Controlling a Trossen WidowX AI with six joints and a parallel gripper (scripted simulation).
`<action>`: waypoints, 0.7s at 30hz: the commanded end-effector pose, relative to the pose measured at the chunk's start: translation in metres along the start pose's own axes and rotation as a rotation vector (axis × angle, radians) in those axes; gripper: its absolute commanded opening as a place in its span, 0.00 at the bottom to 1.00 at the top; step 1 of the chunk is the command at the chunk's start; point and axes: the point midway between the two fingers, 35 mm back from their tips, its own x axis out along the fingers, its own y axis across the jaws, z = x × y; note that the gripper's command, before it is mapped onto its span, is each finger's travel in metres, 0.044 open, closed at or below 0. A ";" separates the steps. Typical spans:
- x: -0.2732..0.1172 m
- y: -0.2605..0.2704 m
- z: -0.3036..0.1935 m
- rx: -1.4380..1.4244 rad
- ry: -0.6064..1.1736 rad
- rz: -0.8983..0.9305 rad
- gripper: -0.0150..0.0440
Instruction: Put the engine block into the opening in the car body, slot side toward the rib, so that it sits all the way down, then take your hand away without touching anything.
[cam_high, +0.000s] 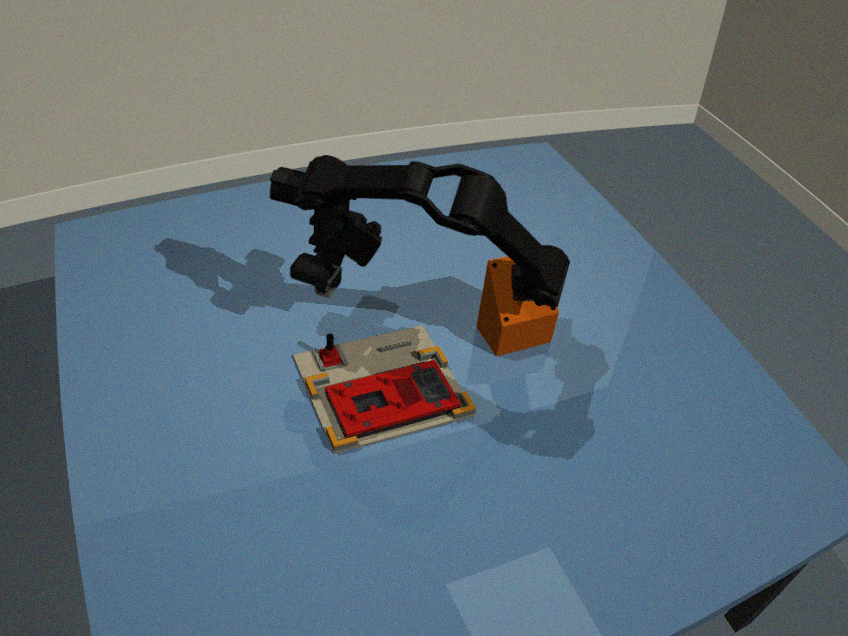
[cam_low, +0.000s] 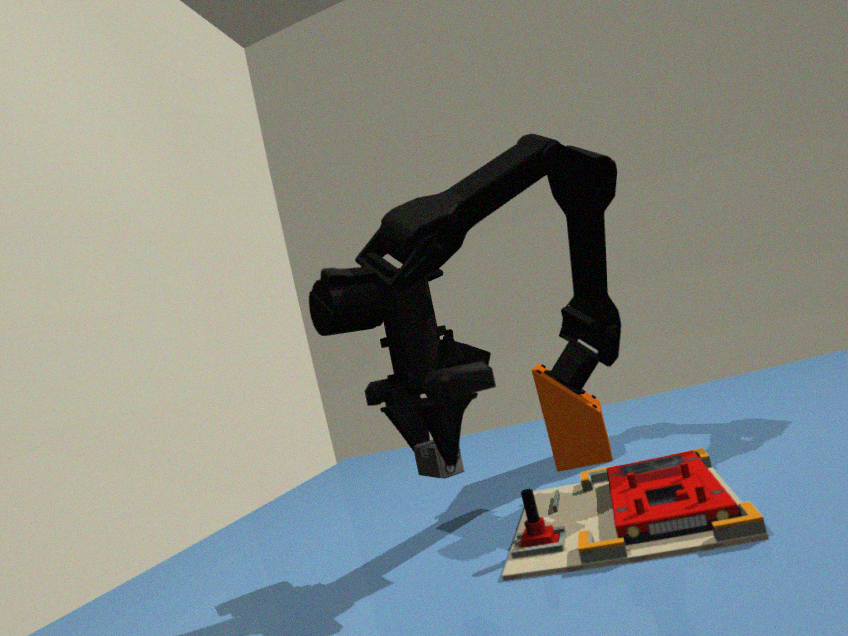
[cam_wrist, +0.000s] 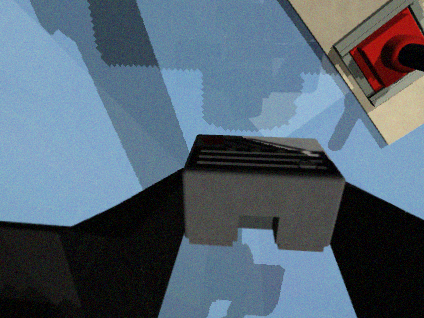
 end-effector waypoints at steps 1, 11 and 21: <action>-0.015 0.000 -0.001 -0.005 0.015 0.008 0.25; -0.039 0.004 0.004 0.005 0.018 0.017 0.25; -0.031 0.004 0.004 0.231 -0.007 0.005 0.25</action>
